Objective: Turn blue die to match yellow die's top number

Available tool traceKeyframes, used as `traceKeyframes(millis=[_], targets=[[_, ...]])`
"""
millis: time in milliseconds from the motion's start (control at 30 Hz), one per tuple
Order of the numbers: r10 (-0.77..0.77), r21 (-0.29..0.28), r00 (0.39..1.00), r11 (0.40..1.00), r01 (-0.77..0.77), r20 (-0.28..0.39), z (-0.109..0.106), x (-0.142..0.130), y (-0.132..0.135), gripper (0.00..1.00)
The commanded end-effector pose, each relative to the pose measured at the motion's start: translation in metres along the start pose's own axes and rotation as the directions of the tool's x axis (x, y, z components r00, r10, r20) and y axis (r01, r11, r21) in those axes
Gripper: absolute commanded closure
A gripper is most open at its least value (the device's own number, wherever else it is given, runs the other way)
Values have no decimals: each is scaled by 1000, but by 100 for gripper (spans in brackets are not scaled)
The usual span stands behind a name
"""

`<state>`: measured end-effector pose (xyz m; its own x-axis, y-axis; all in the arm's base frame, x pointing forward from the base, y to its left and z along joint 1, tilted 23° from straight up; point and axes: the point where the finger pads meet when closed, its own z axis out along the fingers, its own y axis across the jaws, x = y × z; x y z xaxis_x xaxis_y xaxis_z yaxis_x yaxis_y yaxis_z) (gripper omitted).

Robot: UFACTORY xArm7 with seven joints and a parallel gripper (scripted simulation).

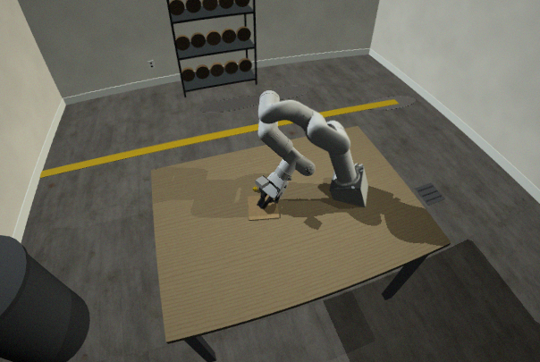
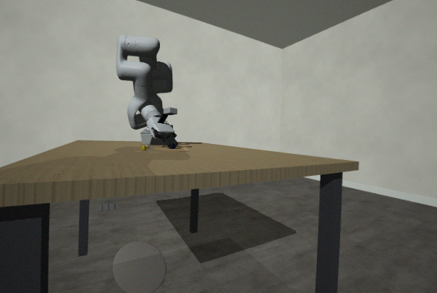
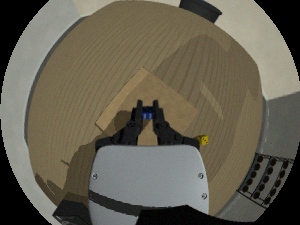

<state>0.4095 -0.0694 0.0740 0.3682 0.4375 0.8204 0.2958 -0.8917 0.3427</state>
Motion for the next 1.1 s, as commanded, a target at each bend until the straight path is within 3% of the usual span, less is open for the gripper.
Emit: traceKeyframes(millis=[0,267,600,1067], targets=[[0,0,1000,1000,0,-1,0,1,0,89],[0,0,1000,1000,0,-1,0,1,0,85],[0,0,1000,1000,0,-1,0,1,0,69],[0,0,1000,1000,0,-1,0,1,0,69]])
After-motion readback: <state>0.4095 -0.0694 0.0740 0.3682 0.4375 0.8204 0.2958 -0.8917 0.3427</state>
